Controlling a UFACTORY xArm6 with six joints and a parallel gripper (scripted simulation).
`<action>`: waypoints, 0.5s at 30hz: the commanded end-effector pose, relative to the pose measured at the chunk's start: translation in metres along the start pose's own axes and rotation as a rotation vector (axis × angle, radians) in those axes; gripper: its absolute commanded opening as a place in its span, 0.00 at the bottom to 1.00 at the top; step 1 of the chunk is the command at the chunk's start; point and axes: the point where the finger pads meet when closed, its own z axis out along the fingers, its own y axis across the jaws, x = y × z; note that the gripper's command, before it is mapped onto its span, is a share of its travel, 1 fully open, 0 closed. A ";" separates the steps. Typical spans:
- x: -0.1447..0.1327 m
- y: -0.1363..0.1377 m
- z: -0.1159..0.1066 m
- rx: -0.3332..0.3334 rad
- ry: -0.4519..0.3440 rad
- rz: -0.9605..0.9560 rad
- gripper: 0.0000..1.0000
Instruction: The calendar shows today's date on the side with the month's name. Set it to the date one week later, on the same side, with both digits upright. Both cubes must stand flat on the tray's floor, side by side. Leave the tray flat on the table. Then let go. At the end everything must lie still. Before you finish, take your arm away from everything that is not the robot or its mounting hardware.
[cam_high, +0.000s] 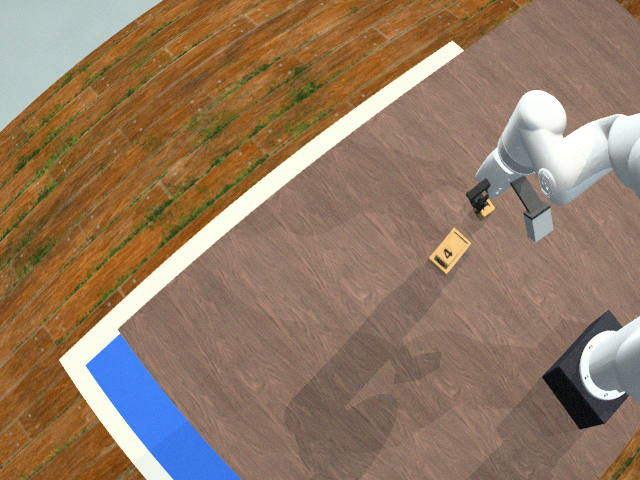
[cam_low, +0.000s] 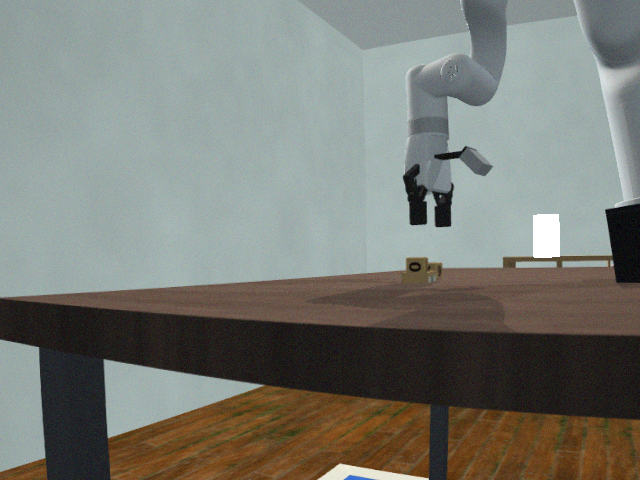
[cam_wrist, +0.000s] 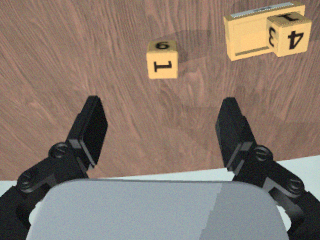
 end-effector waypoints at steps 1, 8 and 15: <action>-0.001 0.000 -0.001 0.001 -0.003 0.078 1.00; -0.001 0.000 -0.001 0.001 -0.004 0.372 1.00; -0.001 -0.001 -0.002 0.000 -0.004 0.590 1.00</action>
